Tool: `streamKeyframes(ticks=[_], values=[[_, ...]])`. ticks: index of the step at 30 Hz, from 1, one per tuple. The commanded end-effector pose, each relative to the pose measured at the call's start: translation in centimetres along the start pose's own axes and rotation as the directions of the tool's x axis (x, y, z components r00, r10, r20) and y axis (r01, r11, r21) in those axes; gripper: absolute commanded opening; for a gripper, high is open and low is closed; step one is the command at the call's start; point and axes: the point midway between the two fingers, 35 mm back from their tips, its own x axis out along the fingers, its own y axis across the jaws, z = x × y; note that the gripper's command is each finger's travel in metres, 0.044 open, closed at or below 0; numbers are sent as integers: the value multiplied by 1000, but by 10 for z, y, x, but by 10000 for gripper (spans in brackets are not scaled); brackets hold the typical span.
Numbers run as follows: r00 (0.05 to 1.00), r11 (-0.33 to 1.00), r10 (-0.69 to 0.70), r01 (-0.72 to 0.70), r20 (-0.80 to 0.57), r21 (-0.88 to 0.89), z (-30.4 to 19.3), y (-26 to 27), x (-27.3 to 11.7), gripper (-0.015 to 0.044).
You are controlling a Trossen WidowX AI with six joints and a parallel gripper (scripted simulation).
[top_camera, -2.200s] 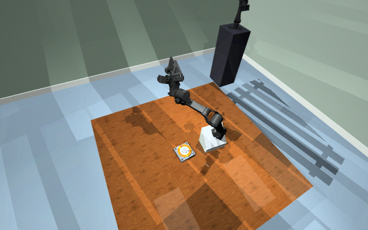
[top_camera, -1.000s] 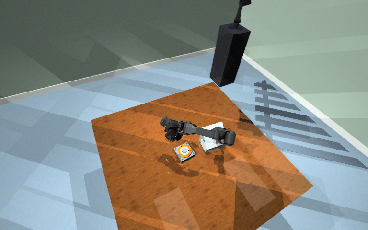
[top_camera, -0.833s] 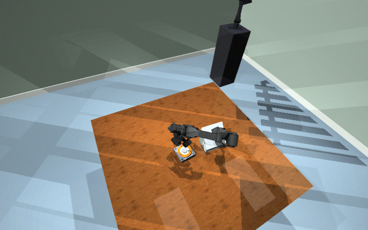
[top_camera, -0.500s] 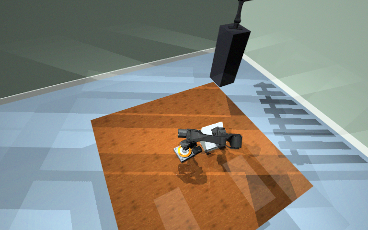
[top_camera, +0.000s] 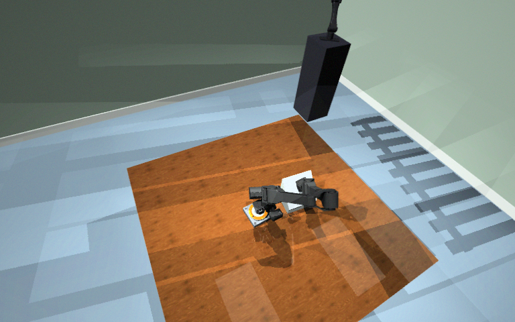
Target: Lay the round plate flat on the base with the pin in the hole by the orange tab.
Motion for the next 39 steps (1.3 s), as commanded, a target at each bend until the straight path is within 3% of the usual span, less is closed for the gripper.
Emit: streamKeyframes(ticks=[1, 39], values=[[1000, 1000, 10, -10, -2, 9, -2, 2, 18, 0], [1000, 1000, 10, -10, -3, 9, -21, -26, 20, 0]])
